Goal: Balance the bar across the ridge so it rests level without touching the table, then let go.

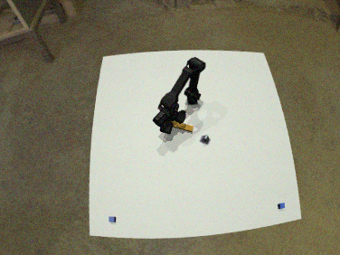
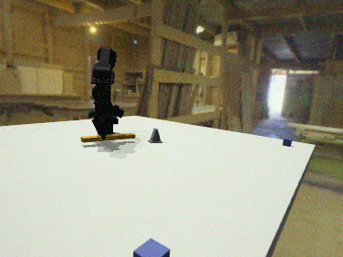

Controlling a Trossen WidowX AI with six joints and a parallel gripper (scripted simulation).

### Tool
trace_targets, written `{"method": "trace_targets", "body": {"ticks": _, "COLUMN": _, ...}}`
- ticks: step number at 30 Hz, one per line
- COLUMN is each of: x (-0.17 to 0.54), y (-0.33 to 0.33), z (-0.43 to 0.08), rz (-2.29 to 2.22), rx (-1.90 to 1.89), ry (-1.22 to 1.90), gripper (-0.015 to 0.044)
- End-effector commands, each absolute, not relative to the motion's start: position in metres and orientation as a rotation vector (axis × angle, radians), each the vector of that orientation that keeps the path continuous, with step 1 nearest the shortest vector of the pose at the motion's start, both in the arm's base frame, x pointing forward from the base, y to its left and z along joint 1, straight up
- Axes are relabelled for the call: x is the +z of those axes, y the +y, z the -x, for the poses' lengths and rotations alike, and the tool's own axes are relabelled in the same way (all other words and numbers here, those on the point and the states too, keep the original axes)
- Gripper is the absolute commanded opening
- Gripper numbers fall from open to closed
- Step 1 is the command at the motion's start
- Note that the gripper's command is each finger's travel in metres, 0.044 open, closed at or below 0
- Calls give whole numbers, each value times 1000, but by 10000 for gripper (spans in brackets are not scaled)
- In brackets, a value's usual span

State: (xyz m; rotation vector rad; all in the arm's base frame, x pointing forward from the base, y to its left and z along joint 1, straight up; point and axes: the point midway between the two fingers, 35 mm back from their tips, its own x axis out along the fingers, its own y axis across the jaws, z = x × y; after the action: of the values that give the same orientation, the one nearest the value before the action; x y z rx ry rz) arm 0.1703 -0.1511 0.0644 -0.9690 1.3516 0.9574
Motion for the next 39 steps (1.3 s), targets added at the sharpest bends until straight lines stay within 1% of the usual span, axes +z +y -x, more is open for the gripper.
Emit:
{"method": "trace_targets", "body": {"ticks": 1, "x": 79, "y": -153, "z": -173, "rz": 979, "rx": 943, "ry": 1347, "gripper": 0}}
{"method": "trace_targets", "body": {"ticks": 33, "x": 157, "y": -148, "z": -168, "rz": 974, "rx": 941, "ry": 1345, "gripper": 0}}
{"method": "trace_targets", "body": {"ticks": 39, "x": 158, "y": -139, "z": -180, "rz": 963, "rx": 930, "ry": 1348, "gripper": 0}}
